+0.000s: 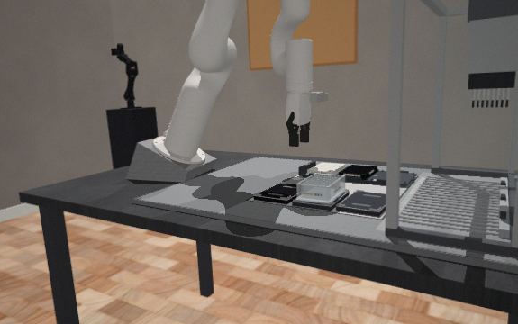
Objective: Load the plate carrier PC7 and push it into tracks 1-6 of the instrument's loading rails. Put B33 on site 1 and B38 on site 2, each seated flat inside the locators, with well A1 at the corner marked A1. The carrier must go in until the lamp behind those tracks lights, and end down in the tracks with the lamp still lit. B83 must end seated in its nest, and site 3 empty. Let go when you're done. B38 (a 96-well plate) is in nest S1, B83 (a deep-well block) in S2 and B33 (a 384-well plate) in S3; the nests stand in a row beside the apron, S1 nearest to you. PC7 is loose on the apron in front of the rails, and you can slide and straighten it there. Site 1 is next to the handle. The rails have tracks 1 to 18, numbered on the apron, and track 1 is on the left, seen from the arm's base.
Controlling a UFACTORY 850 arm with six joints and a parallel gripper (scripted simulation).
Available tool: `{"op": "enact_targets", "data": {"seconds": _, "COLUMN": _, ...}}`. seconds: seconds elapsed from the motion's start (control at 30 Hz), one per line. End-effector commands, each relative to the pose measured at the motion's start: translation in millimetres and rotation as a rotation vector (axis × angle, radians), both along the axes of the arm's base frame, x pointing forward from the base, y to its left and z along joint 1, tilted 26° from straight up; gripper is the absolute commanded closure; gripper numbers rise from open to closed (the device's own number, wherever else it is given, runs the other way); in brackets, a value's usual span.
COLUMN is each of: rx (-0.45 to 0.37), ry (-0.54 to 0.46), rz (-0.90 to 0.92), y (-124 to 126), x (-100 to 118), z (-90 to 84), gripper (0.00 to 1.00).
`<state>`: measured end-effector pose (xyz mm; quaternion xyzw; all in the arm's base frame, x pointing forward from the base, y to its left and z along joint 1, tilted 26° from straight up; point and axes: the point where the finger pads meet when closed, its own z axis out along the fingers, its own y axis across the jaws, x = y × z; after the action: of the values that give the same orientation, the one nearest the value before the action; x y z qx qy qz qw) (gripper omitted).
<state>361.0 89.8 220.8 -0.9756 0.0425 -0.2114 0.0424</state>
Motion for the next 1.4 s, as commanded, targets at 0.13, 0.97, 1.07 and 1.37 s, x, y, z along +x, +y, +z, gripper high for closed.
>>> {"op": "enact_targets", "data": {"seconds": 0.13, "rx": -0.016, "ry": -0.025, "rz": -0.011, "y": 0.8, "x": 5.8, "z": -10.0, "gripper": 0.18}}
{"op": "enact_targets", "data": {"seconds": 0.97, "rx": -0.016, "ry": -0.025, "rz": -0.011, "y": 2.6, "x": 22.6, "z": -44.5, "gripper": 0.18}}
{"op": "enact_targets", "data": {"seconds": 1.07, "rx": -0.016, "ry": -0.025, "rz": -0.011, "y": 2.7, "x": 23.3, "z": -46.0, "gripper": 0.18}}
{"op": "enact_targets", "data": {"seconds": 1.37, "rx": -0.016, "ry": -0.025, "rz": -0.011, "y": 3.3, "x": 29.3, "z": -58.2, "gripper": 0.18}}
